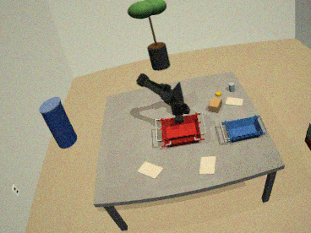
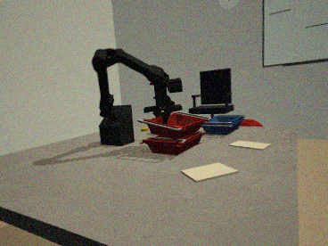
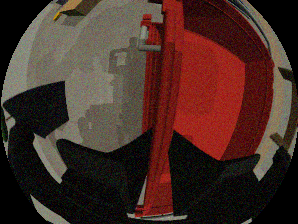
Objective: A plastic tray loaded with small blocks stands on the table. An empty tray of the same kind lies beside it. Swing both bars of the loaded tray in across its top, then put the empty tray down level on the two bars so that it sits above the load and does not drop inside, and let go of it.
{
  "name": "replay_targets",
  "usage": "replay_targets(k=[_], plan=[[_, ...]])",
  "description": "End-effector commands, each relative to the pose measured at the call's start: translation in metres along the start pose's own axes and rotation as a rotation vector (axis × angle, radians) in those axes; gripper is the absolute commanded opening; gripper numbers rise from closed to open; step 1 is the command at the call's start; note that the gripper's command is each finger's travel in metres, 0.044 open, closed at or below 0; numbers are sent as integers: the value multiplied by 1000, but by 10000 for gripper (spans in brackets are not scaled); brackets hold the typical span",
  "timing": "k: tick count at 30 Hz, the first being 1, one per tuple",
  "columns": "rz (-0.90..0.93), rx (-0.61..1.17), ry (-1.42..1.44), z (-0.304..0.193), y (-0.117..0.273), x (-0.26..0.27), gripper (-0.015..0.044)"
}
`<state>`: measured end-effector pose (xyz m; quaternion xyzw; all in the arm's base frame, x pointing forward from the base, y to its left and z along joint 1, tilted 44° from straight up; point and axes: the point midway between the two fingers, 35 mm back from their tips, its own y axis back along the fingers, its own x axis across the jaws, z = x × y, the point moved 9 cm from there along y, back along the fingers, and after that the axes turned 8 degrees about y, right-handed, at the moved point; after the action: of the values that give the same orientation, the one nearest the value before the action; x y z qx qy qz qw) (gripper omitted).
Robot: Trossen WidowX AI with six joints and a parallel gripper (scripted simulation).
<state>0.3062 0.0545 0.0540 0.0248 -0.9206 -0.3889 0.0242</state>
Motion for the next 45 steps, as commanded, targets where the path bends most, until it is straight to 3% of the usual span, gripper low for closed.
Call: replay_targets(k=[1, 45], plan=[[28, -7, 11, -1, -5, 4, 0], [28, -6, 11, 0, -13, 7, 0]])
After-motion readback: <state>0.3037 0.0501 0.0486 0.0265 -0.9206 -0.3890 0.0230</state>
